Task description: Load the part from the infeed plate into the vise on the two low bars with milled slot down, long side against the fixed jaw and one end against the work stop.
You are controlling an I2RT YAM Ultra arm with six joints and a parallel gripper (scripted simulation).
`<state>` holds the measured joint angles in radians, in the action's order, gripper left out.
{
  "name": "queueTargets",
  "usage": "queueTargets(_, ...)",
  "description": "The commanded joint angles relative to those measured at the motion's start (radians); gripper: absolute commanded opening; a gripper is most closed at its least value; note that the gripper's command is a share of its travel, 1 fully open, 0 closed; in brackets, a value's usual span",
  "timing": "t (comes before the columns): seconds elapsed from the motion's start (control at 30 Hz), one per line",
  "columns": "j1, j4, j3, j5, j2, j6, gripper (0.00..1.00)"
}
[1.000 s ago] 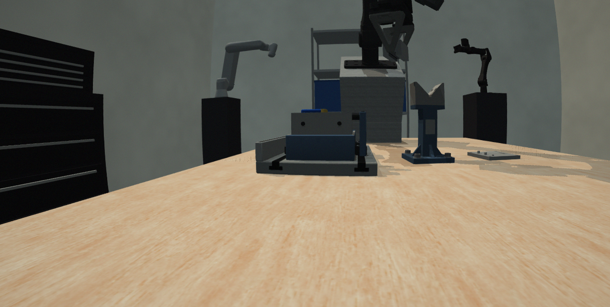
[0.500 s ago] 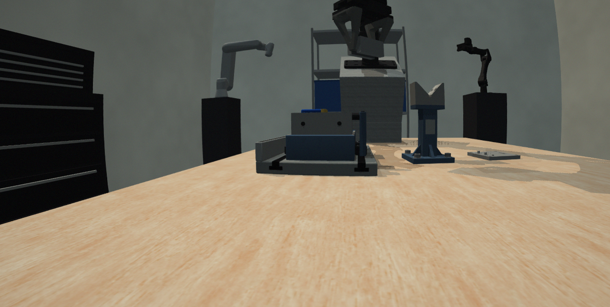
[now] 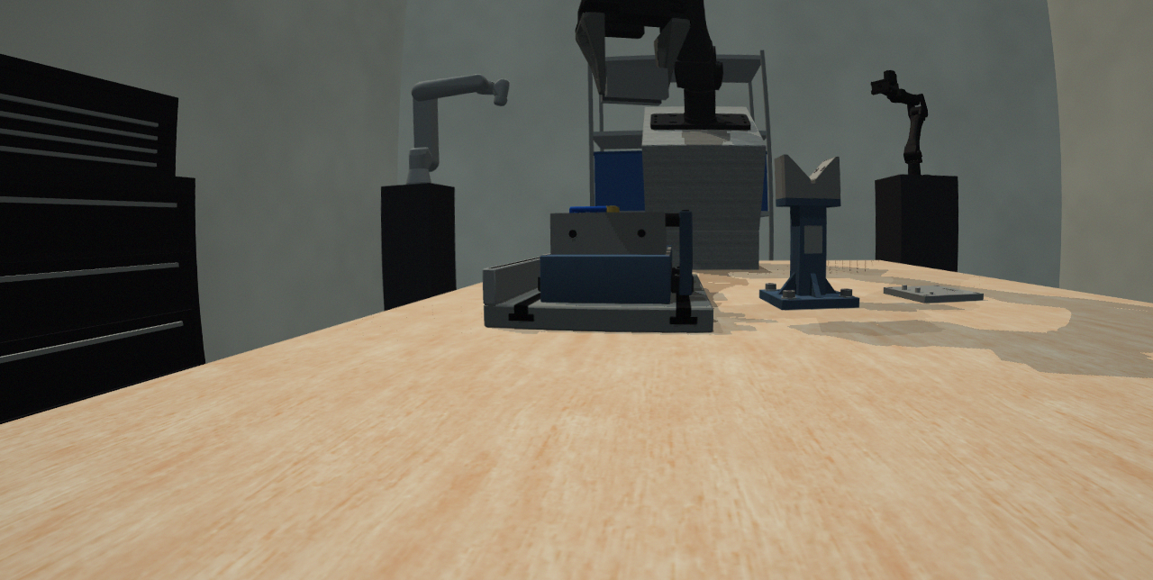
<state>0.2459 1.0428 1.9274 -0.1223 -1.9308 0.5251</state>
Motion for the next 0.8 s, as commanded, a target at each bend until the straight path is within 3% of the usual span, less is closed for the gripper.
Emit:
queueTargets(0.0,0.04,0.039,0.058,-0.032,-0.002,-0.092,0.0)
queueTargets(0.77,0.119,0.085,0.15,-0.074,-0.032,-0.229,0.0)
